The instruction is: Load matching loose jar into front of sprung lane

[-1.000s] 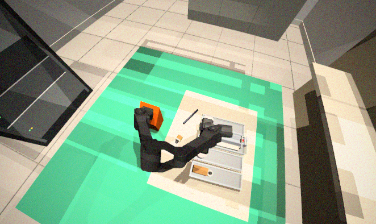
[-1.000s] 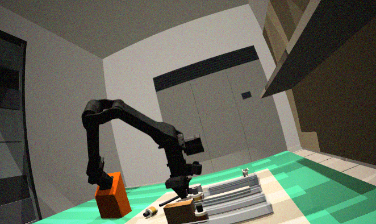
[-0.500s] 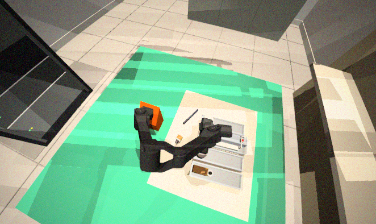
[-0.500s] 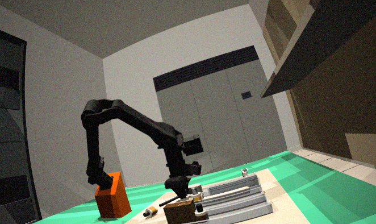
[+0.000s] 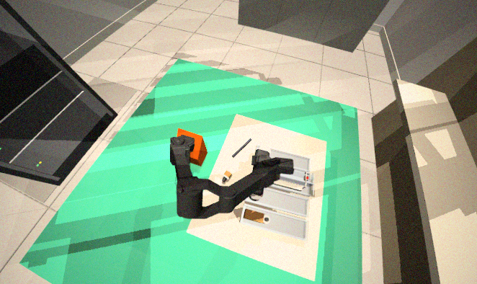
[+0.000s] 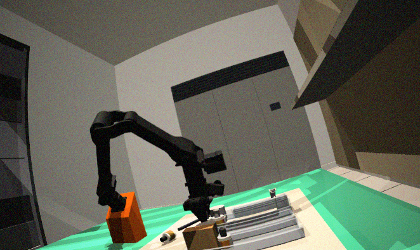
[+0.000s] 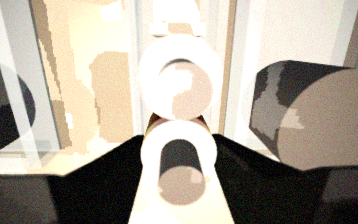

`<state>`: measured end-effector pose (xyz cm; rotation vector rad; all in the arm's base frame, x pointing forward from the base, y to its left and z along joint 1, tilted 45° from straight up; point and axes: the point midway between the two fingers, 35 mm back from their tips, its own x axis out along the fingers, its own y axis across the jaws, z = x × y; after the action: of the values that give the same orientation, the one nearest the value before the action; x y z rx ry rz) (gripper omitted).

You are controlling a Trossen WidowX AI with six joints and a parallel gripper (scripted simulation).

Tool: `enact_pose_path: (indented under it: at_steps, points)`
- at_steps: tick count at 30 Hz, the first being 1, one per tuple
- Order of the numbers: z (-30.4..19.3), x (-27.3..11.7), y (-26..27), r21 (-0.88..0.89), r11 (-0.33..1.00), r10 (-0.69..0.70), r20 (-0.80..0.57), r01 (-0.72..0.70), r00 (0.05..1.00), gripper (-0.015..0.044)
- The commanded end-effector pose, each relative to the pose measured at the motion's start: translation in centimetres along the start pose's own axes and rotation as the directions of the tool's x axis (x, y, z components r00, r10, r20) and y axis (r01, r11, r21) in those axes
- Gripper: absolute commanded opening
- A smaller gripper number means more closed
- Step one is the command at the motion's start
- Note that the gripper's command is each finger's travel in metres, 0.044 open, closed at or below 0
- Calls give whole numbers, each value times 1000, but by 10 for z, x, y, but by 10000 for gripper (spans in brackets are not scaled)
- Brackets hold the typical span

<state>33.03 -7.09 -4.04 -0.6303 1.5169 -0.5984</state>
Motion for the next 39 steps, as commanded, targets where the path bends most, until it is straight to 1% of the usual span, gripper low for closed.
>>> enact_pose_path:
  at_steps: [1, 18, 28, 29, 33, 39]
  points:
    - [1, 0, -1, 6, 1000, -3, 6, 3, 1000, 0]
    - [-2, 0, 0, 6, 1000, -3, 6, 3, 1000, 0]
    - [-1, 0, 0, 6, 1000, -3, 6, 3, 1000, 263]
    - [-1, 0, 0, 6, 1000, -3, 6, 3, 1000, 279]
    - [-1, -2, 0, 6, 1000, -3, 6, 3, 1000, 279]
    - [-1, -19, 1, 6, 1000, -2, 6, 2, 1000, 279]
